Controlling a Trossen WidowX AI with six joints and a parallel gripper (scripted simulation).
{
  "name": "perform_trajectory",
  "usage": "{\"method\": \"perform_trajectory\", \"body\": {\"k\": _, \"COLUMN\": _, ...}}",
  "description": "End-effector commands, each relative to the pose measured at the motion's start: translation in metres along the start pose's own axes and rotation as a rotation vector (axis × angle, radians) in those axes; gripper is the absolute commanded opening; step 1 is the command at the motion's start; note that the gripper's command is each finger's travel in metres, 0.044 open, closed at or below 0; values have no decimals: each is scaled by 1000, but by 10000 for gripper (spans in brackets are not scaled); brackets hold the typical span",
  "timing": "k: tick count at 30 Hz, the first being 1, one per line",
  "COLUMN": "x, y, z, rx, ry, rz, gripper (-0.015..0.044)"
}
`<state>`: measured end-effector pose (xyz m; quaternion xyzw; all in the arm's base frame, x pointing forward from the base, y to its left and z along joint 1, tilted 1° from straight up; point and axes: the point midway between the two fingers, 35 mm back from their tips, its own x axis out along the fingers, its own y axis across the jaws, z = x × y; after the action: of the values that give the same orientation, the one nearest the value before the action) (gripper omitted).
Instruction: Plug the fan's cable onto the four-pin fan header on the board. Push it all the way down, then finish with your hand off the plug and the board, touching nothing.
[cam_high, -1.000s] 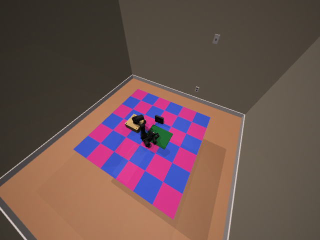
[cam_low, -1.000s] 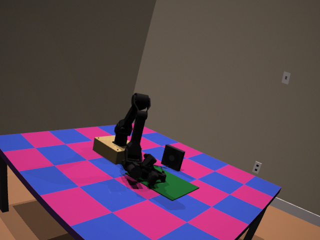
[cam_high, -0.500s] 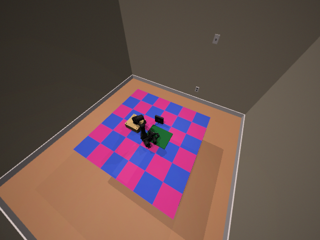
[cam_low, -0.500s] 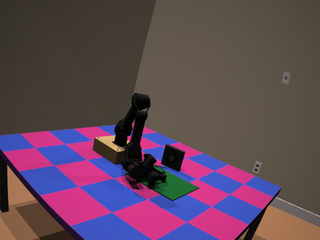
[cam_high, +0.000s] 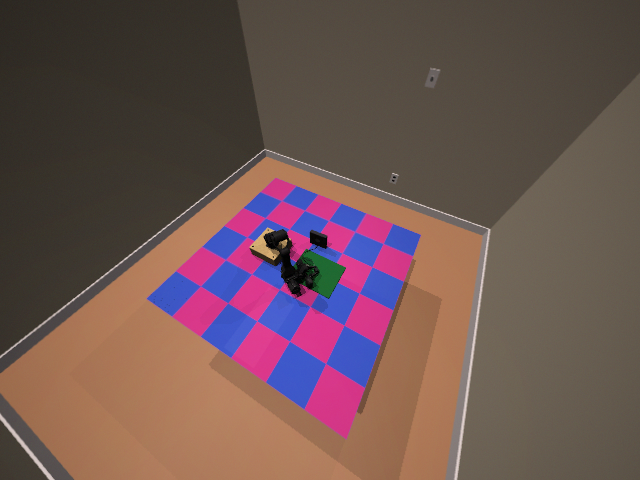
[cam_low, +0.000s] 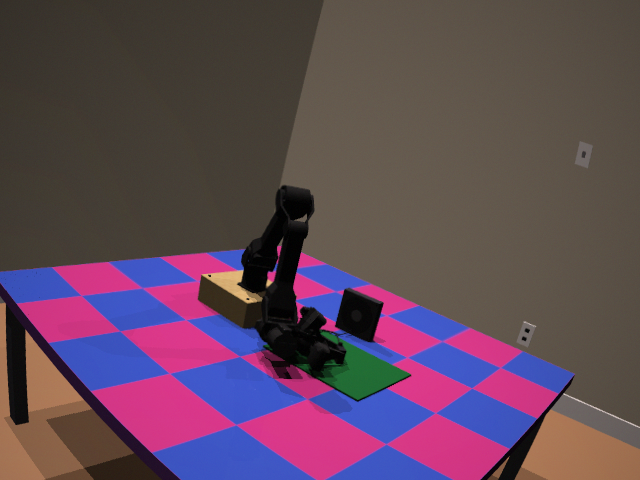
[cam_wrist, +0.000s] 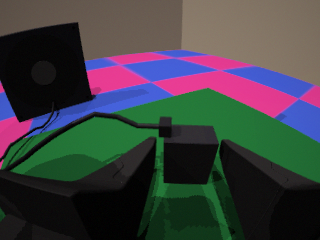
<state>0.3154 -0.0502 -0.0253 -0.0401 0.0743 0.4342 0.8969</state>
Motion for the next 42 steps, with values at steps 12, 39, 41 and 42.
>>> {"method": "perform_trajectory", "body": {"k": 12, "x": -22, "y": -4, "z": -6, "rx": 2, "ry": 42, "rz": -23, "gripper": 205}}
{"method": "perform_trajectory", "body": {"k": 39, "x": -74, "y": -1, "z": 15, "rx": 5, "ry": 53, "rz": -11, "gripper": 205}}
{"method": "perform_trajectory", "body": {"k": 41, "x": -78, "y": 0, "z": 18, "rx": 4, "ry": 48, "rz": -9, "gripper": 205}}
{"method": "perform_trajectory", "body": {"k": 42, "x": -80, "y": 0, "z": 20, "rx": 4, "ry": 45, "rz": -8, "gripper": 205}}
